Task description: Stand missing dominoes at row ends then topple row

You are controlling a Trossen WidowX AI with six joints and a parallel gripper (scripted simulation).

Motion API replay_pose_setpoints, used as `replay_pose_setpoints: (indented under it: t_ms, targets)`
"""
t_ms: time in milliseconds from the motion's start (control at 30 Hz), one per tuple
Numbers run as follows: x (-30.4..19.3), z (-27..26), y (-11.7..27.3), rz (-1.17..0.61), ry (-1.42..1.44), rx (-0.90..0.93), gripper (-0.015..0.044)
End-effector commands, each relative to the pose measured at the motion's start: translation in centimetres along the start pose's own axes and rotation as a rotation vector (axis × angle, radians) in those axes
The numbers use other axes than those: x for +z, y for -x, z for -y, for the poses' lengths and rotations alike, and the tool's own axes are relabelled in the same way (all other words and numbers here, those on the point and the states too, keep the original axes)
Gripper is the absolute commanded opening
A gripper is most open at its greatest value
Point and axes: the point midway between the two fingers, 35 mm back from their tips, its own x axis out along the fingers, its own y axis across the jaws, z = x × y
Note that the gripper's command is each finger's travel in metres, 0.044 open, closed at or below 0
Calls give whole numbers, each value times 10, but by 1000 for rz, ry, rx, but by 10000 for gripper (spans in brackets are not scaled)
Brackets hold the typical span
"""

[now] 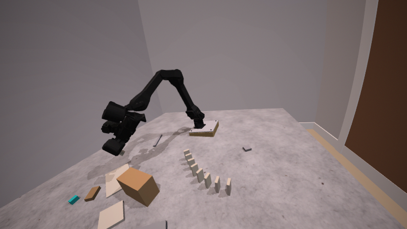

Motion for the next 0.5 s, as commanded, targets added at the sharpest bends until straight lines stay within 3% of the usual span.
replay_pose_setpoints:
  t_ms: [0,467]
  targets:
    - [1,-1,4,85,10,-12,23]
    - [-7,0,21,310,3,-65,23]
